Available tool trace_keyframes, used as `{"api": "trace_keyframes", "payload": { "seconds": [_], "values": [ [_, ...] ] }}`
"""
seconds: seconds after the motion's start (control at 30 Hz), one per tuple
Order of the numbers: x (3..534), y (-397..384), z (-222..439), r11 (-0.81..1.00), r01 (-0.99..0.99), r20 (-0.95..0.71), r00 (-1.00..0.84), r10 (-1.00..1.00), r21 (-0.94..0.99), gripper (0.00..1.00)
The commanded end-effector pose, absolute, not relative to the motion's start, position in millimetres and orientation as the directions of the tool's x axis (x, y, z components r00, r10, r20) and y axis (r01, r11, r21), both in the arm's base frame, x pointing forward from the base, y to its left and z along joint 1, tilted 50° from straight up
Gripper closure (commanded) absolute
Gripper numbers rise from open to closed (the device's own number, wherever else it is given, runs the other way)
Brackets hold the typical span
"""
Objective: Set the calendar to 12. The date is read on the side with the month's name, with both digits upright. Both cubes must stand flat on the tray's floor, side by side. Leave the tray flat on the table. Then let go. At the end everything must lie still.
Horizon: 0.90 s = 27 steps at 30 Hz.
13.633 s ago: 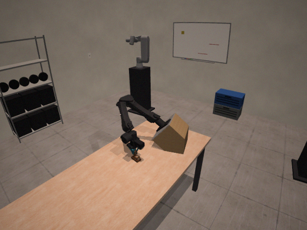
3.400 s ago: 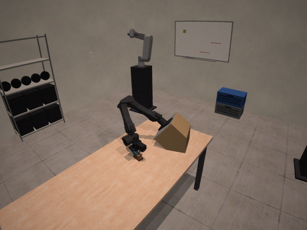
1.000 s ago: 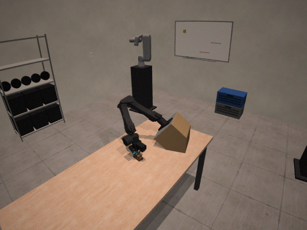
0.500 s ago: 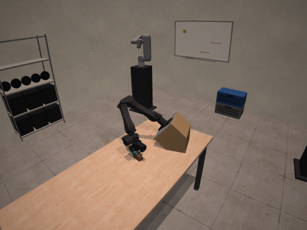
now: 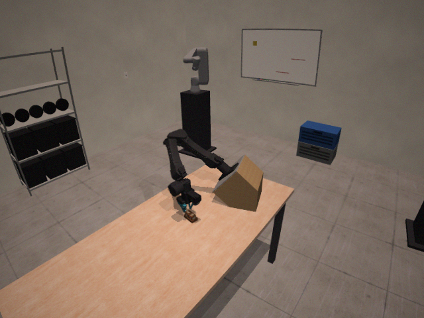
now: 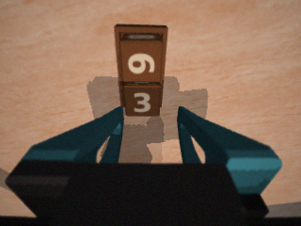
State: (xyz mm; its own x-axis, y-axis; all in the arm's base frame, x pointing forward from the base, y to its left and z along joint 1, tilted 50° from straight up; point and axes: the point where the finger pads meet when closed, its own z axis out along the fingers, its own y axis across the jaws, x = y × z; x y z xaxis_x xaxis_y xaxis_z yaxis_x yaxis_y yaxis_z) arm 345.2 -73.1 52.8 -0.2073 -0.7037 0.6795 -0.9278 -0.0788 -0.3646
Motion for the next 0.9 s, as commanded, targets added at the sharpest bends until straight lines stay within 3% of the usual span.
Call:
{"api": "trace_keyframes", "payload": {
  "seconds": [0.0, 0.5, 0.53, 0.87],
  "values": [
    [344, -51, 77, -0.074, -0.919, 0.668, -0.224, -0.710, -0.387, 0.53],
    [333, -27, 96, -0.072, -0.922, 0.664, -0.218, -0.716, -0.380, 0.53],
    [333, -27, 95, -0.072, -0.922, 0.664, -0.217, -0.716, -0.380, 0.00],
    [333, -27, 95, -0.072, -0.922, 0.664, -0.217, -0.716, -0.380, 0.00]
  ]
}}
